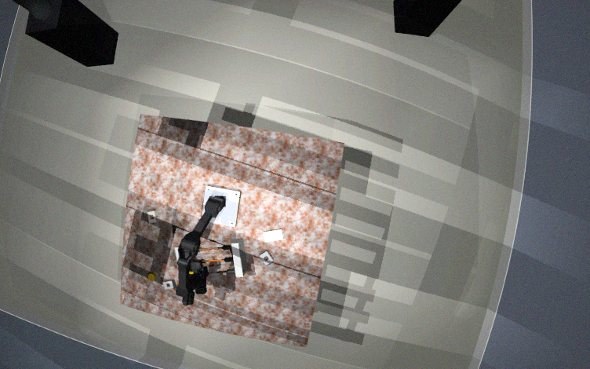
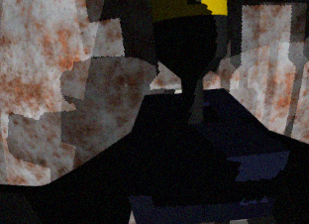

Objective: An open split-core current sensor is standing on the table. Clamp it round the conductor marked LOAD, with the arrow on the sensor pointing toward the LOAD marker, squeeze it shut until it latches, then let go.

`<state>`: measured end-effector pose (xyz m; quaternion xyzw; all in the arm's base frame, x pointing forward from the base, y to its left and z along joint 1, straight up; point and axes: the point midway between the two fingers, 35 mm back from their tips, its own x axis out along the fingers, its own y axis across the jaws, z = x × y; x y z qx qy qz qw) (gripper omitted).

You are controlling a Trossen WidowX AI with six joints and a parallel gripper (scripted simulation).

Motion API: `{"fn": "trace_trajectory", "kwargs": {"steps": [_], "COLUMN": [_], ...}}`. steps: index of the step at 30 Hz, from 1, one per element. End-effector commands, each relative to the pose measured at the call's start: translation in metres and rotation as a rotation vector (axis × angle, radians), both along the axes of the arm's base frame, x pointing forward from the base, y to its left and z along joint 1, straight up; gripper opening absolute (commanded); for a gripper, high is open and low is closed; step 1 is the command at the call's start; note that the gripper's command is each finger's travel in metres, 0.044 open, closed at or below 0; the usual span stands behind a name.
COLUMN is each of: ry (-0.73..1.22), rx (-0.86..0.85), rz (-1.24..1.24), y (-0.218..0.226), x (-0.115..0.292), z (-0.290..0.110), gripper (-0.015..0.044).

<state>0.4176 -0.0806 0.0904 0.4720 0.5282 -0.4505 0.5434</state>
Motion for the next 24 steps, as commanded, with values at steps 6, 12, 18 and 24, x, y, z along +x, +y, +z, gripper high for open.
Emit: {"fn": "trace_trajectory", "kwargs": {"steps": [6, 12, 18, 24], "ry": [0.0, 0.0, 0.0, -0.094], "rx": [0.0, 0.0, 0.0, 0.012], "rz": [0.0, 0.0, 0.0, 0.0], "y": [0.0, 0.0, 0.0, -0.002], "x": [0.0, 0.0, 0.0, -0.009], "z": [0.0, 0.0, 0.0, 0.035], "gripper": [0.0297, 0.044, 0.044, 0.044]}}
